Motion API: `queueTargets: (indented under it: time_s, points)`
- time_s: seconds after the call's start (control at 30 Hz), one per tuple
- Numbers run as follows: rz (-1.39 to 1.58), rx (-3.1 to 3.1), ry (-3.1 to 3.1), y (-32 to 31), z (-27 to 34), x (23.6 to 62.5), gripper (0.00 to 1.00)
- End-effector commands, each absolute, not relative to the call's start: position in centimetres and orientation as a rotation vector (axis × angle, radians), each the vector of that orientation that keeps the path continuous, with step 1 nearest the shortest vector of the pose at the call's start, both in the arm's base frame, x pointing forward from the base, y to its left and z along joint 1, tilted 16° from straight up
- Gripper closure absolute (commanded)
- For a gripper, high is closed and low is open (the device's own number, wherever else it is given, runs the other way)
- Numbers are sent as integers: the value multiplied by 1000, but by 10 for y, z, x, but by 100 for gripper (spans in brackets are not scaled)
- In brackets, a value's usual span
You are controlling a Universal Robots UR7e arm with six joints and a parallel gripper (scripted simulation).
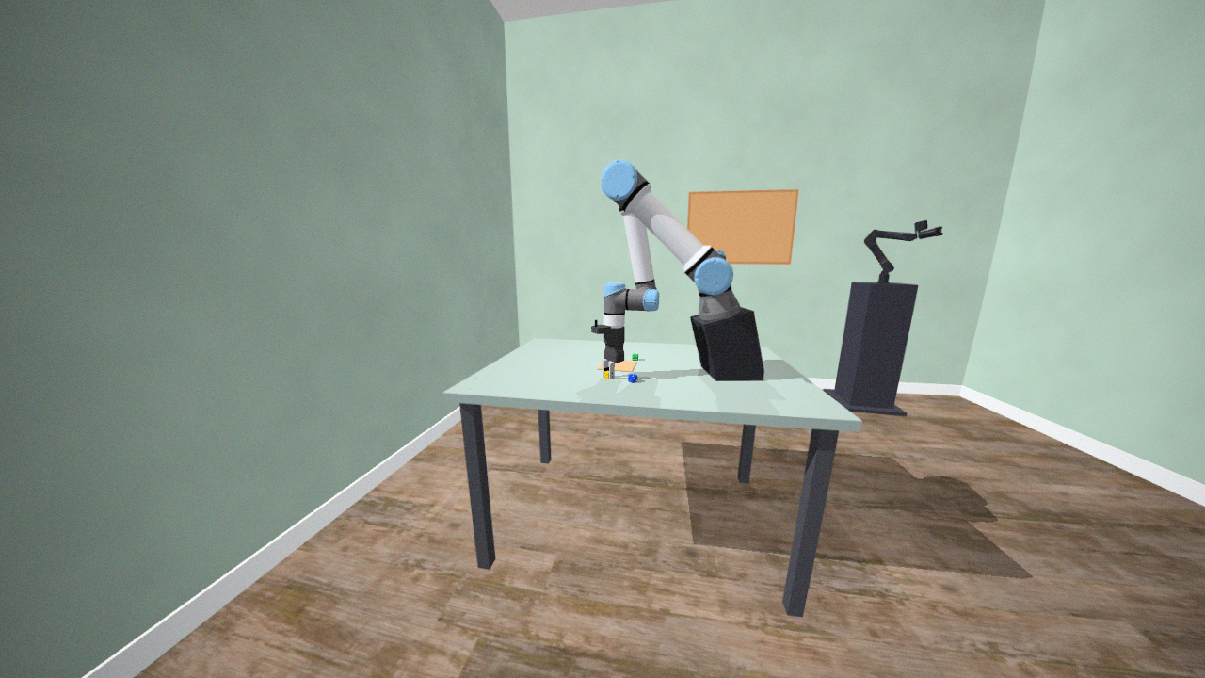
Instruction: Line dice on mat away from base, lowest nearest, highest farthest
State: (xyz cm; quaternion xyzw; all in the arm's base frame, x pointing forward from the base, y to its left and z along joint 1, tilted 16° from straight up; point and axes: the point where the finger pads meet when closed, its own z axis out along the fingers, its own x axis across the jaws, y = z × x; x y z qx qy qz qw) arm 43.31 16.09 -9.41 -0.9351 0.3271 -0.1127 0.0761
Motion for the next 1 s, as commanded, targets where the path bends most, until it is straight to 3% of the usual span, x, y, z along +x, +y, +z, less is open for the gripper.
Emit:
queueTargets:
  time_s: [0.0,0.97]
  points:
    - [-339,-2803,980,161,-94,433,51]
    - [-339,-2803,980,159,-73,428,51]
